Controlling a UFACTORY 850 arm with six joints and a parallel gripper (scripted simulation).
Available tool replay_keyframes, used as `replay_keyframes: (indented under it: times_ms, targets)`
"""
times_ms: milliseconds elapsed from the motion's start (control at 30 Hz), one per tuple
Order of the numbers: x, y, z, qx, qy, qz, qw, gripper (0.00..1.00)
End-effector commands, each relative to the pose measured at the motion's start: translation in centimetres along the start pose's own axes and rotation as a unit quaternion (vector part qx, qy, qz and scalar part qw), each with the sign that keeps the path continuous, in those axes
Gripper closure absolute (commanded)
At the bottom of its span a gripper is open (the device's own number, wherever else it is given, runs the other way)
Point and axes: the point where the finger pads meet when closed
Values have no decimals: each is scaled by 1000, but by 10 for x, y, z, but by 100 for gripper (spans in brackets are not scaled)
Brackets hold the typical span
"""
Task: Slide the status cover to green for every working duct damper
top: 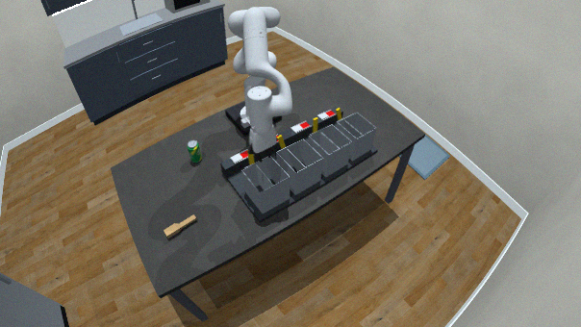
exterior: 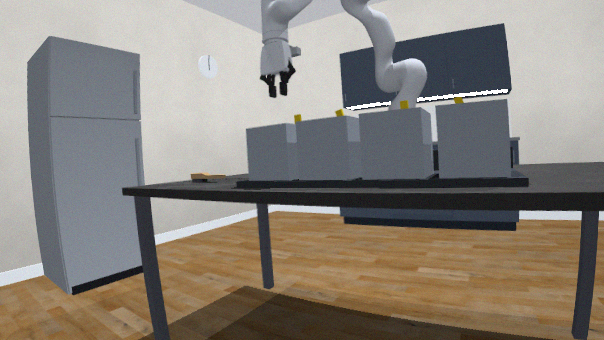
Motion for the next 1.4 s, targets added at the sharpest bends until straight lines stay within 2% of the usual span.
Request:
replay_keyframes:
  times_ms: [0, 467, 500, 567, 833, 1367]
  targets:
    - [1, 1, 0, 0, -1, -1, 1000, 61]
    - [1, -1, 0, 0, -1, -1, 1000, 61]
    - [0, -7, 0, 0, 0, -1, 1000, 61]
    - [-7, -41, 5, 0, 5, -2, 1000, 61]
    - [-20, -109, 12, 0, 15, -3, 1000, 61]
    - [-20, -112, 13, 0, 15, -3, 1000, 61]
Point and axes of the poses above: the point where the finger pads meet when closed, its own x axis back along the fingers, its own z axis across the jaws, y = z × x, and after that the axes turned 9 degrees about x, right-handed
